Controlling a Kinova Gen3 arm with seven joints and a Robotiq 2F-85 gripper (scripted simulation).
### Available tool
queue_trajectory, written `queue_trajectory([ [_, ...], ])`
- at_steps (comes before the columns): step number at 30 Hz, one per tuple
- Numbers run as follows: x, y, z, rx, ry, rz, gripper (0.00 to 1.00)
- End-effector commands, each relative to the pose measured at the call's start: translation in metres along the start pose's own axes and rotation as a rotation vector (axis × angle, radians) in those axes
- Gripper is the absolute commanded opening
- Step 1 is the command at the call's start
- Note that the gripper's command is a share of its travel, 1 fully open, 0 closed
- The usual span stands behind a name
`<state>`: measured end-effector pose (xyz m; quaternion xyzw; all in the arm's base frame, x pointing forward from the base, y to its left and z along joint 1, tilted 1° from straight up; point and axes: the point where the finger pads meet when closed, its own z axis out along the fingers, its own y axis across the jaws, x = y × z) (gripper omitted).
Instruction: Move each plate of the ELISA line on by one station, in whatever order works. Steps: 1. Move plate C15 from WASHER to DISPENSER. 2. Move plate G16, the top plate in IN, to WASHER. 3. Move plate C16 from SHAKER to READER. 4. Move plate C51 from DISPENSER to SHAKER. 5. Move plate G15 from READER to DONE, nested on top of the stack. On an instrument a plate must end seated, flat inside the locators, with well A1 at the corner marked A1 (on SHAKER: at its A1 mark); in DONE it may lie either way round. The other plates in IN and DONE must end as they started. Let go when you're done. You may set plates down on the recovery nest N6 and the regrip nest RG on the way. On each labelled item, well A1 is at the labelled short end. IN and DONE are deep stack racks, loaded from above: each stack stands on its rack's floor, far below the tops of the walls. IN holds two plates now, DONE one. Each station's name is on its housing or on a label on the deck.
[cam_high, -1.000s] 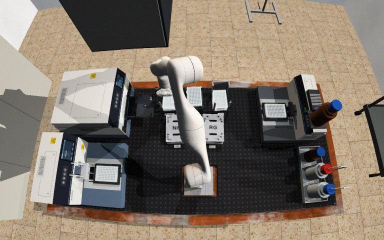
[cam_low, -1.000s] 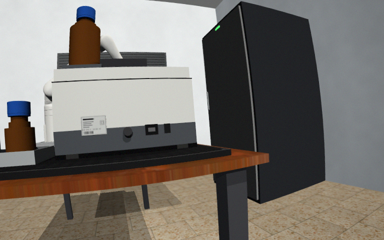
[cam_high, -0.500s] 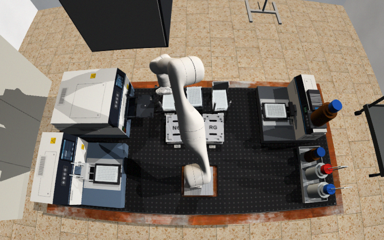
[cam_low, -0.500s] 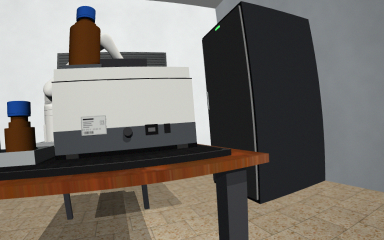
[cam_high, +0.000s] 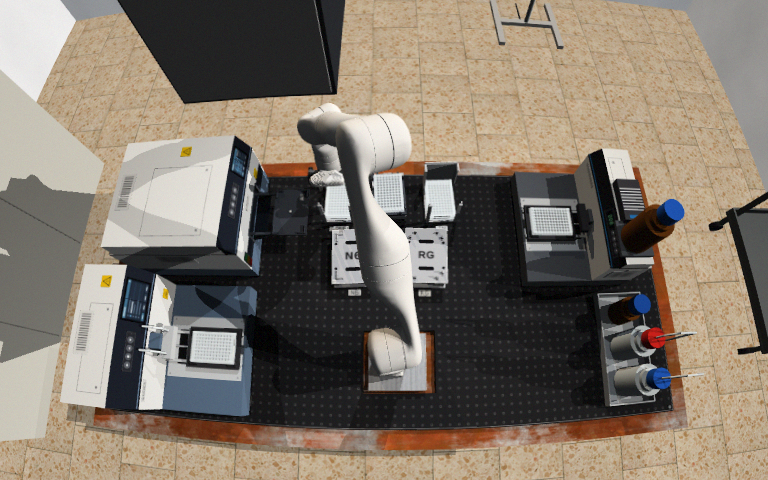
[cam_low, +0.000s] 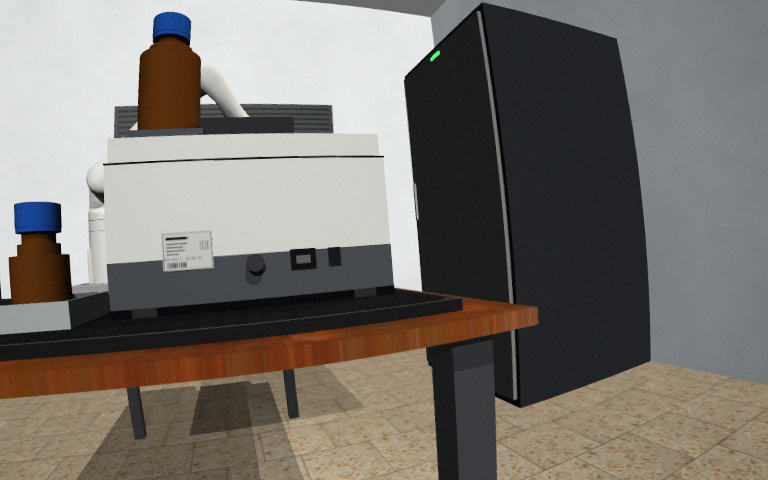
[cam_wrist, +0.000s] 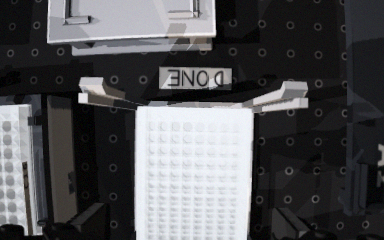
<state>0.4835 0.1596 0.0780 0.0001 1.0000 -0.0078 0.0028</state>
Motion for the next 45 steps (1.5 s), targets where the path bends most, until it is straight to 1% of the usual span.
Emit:
queue_trajectory([
  [1, -0.001, 0.000, -0.005, -0.001, -0.002, 0.000, 1.00],
  [45, -0.001, 0.000, -0.058, -0.001, -0.002, 0.000, 1.00],
])
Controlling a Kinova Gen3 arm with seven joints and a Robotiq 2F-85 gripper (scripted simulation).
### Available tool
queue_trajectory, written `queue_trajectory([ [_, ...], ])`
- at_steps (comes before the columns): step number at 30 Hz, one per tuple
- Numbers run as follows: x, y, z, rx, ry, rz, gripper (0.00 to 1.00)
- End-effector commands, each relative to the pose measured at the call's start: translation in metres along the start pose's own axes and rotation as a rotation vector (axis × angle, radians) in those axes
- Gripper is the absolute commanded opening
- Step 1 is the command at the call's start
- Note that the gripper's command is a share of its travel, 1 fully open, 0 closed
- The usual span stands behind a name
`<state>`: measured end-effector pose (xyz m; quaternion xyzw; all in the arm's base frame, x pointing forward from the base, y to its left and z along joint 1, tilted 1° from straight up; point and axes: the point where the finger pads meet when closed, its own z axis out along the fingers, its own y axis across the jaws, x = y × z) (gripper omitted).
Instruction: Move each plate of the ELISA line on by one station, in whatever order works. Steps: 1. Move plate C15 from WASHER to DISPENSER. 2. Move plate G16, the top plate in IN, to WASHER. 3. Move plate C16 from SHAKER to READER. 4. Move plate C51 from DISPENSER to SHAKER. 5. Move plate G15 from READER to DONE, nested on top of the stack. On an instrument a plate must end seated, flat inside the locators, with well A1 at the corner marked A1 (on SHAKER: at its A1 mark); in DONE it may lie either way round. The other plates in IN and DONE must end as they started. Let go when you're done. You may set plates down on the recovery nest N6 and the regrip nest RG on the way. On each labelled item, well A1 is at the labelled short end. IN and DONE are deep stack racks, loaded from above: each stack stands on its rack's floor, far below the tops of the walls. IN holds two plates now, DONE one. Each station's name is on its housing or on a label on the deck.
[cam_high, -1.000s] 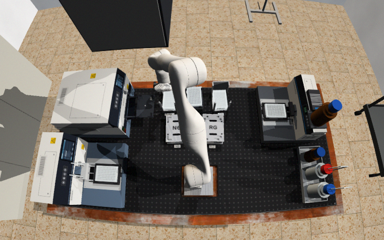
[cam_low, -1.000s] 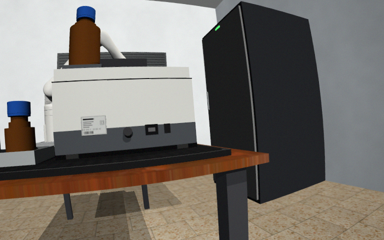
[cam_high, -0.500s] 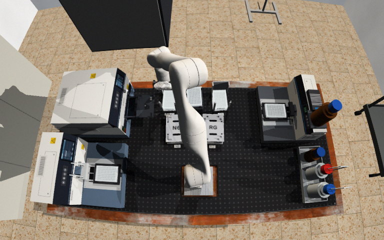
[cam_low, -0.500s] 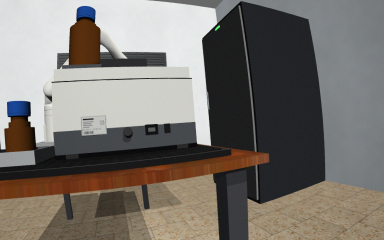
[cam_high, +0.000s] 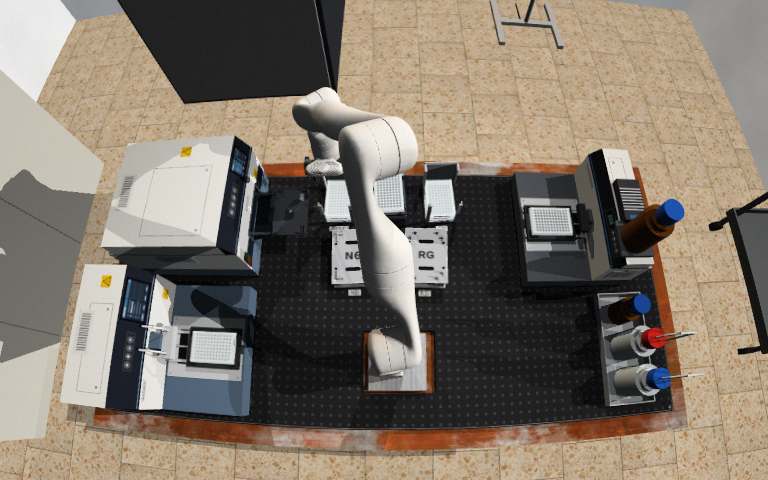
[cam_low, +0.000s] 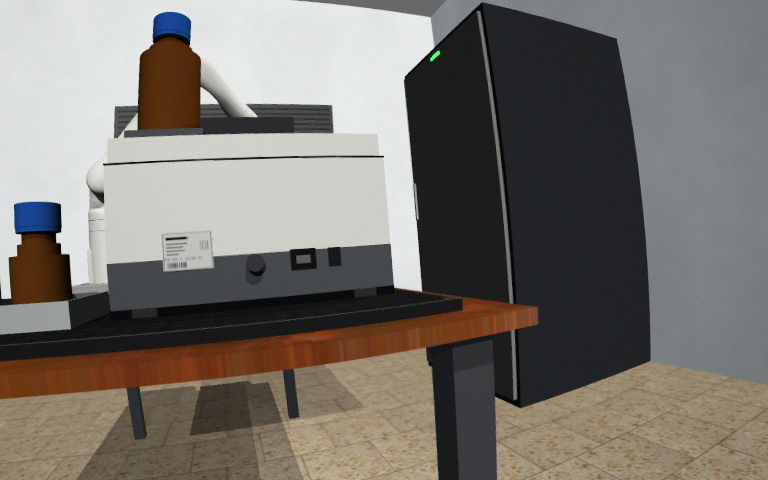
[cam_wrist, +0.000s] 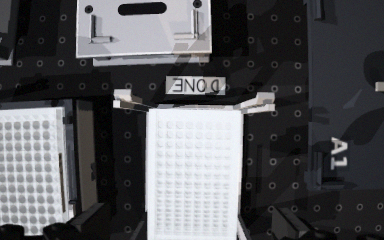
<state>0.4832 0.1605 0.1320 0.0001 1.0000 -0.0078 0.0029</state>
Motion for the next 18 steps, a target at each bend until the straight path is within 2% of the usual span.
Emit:
queue_trajectory([
  [1, 0.000, 0.000, -0.005, -0.001, -0.002, 0.000, 1.00],
  [18, 0.000, 0.000, -0.025, -0.001, -0.002, 0.000, 1.00],
])
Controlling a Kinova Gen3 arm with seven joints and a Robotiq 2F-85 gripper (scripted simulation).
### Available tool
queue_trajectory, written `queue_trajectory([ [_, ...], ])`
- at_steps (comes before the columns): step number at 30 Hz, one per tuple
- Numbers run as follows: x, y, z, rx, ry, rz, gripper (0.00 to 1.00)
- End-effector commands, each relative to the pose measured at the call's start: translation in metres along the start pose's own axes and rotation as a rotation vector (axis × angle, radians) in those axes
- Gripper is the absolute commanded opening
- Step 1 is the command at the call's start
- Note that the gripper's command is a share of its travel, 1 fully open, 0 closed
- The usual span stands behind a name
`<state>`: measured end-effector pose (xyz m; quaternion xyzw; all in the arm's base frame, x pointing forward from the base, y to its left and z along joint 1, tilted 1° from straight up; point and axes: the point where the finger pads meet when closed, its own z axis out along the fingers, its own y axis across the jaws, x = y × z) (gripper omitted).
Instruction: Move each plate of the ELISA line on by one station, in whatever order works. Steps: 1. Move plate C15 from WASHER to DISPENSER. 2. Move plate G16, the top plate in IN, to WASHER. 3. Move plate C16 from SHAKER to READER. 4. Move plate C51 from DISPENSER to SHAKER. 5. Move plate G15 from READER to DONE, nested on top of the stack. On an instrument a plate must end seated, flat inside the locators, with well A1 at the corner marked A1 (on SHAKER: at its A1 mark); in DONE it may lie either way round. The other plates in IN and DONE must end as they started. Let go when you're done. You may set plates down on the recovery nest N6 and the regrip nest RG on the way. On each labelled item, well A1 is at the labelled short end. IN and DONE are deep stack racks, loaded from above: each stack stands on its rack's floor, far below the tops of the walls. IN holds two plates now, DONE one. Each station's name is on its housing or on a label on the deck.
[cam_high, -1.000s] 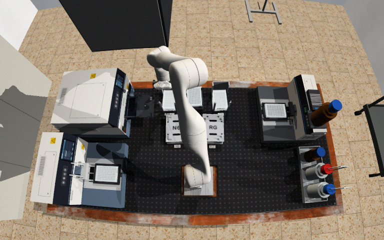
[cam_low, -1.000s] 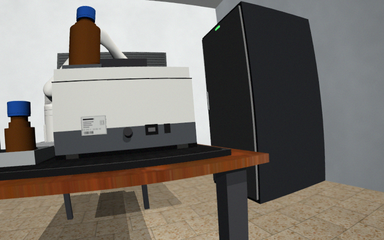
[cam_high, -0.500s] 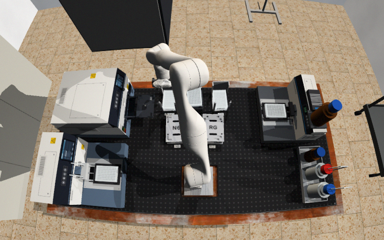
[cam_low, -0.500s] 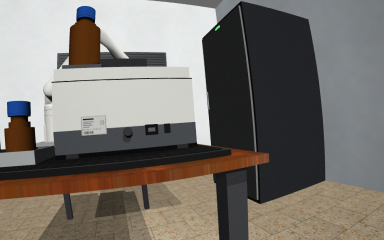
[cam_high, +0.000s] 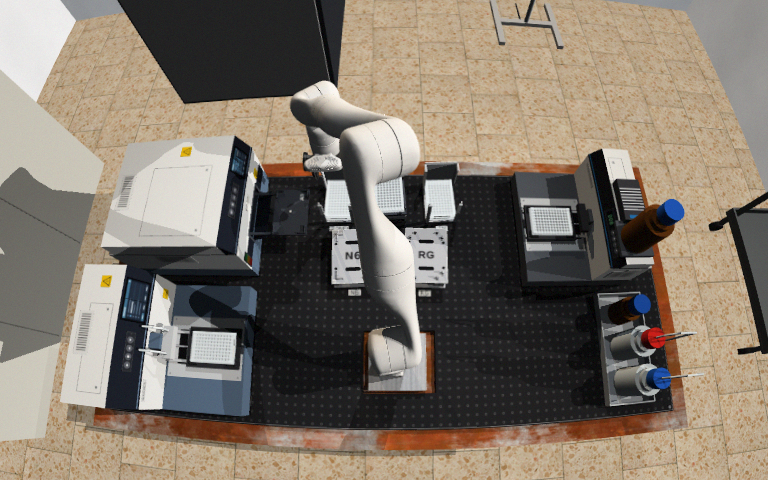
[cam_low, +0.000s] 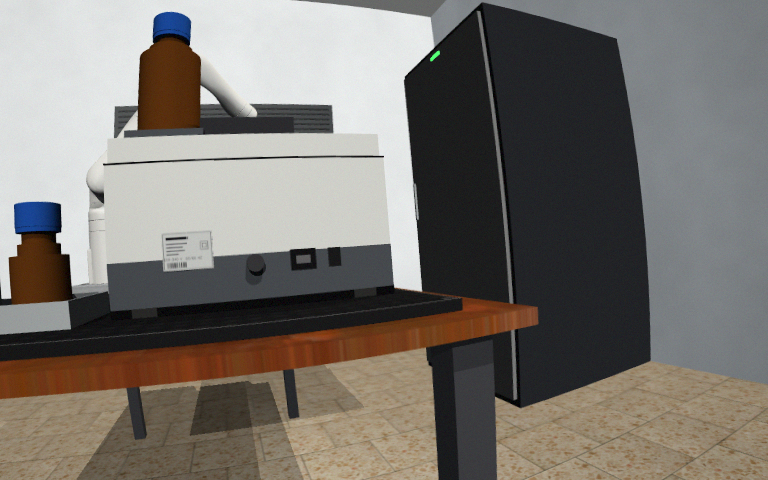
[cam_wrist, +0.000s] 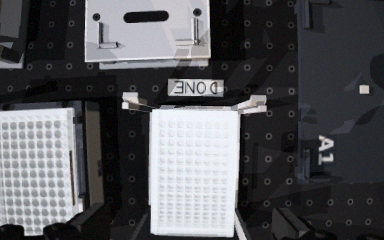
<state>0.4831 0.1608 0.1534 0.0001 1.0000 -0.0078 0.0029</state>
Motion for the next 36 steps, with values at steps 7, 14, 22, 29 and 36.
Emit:
queue_trajectory([
  [7, 0.000, 0.000, -0.011, -0.001, -0.002, 0.000, 1.00],
  [14, 0.000, 0.000, -0.020, -0.001, -0.002, 0.000, 1.00],
  [22, 0.000, 0.000, -0.028, -0.001, -0.002, 0.000, 1.00],
  [29, 0.000, 0.000, -0.037, -0.001, -0.002, 0.000, 1.00],
  [36, 0.000, 0.000, -0.041, -0.001, -0.002, 0.000, 1.00],
])
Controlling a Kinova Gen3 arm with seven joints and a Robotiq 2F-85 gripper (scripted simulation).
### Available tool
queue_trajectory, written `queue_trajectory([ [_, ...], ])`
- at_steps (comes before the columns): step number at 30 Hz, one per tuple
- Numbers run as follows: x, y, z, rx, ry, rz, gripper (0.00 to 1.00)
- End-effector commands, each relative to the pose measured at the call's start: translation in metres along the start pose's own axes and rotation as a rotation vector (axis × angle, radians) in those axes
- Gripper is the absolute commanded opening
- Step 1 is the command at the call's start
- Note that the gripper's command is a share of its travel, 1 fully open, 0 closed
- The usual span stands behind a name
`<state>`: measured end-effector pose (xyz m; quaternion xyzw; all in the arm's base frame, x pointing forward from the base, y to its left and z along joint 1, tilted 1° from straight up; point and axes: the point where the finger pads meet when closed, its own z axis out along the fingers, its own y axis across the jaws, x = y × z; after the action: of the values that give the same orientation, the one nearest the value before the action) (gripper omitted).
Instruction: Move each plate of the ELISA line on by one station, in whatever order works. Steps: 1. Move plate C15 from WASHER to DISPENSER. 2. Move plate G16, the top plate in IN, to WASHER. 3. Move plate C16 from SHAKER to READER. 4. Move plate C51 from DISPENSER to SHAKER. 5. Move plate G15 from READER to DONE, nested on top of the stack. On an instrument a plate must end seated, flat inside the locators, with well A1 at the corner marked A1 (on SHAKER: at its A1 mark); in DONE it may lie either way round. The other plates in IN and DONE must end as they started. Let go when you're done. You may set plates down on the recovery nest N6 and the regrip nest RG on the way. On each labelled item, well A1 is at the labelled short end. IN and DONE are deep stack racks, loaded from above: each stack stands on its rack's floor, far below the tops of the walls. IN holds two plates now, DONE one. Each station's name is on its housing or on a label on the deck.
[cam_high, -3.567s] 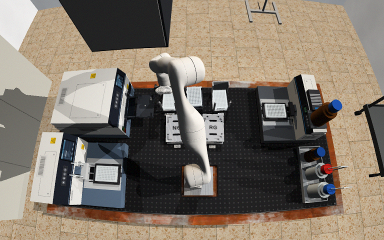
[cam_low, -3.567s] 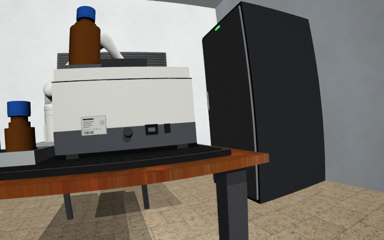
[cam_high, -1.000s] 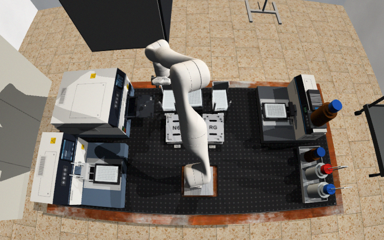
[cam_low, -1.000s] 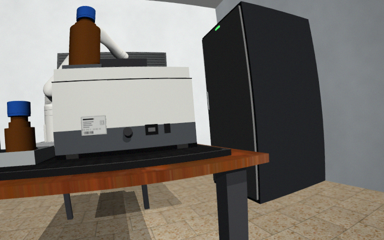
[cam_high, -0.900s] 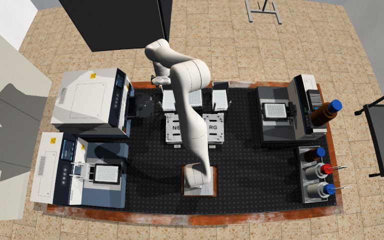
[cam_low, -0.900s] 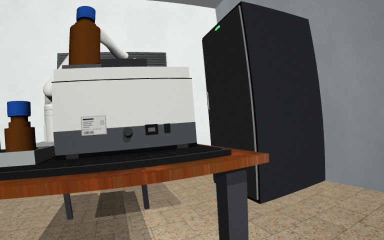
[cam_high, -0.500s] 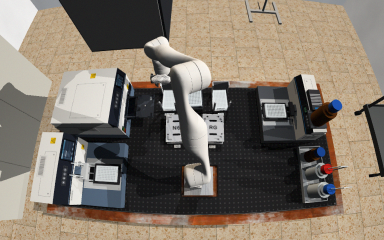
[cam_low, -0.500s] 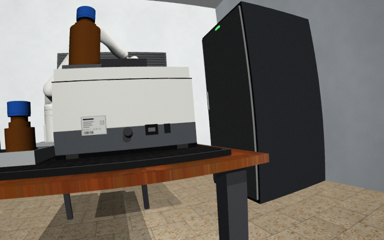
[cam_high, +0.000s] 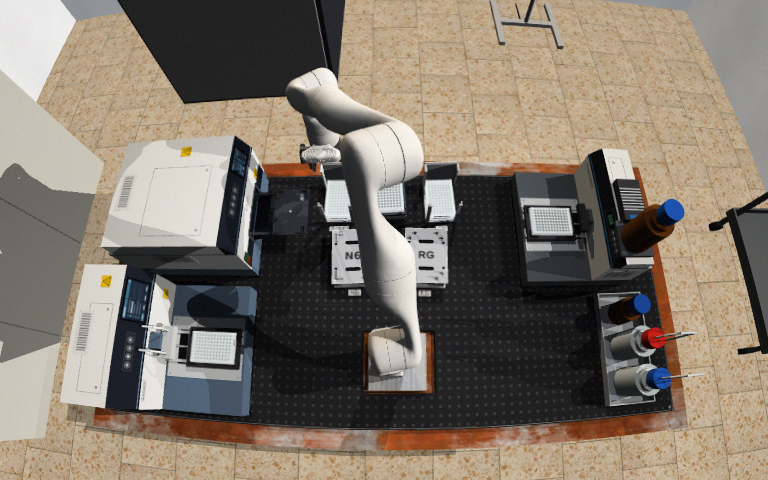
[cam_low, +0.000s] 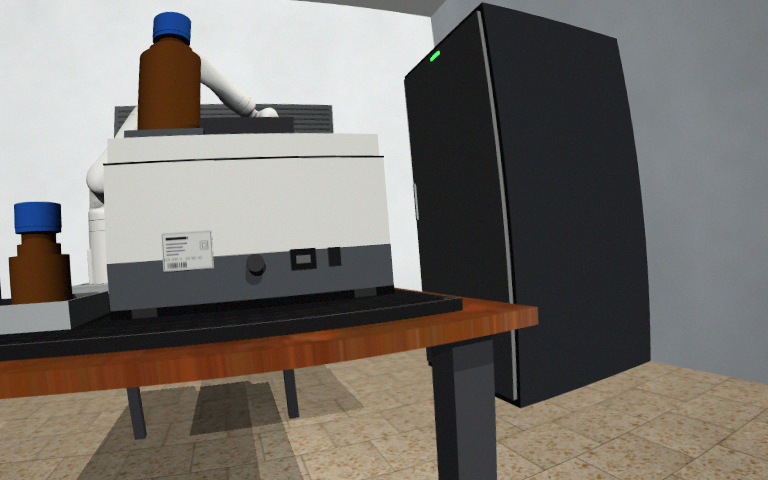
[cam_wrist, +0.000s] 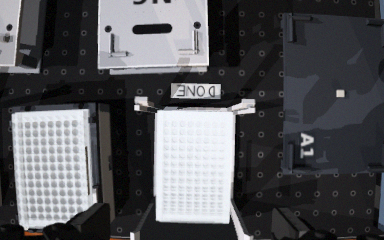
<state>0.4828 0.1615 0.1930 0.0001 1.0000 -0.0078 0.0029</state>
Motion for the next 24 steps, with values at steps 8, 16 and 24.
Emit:
queue_trajectory([
  [8, -0.001, -0.010, -0.001, -0.001, -0.002, -0.020, 1.00],
  [16, -0.001, -0.036, -0.001, 0.000, -0.002, -0.020, 1.00],
  [24, -0.002, -0.057, -0.001, 0.000, -0.002, -0.039, 1.00],
])
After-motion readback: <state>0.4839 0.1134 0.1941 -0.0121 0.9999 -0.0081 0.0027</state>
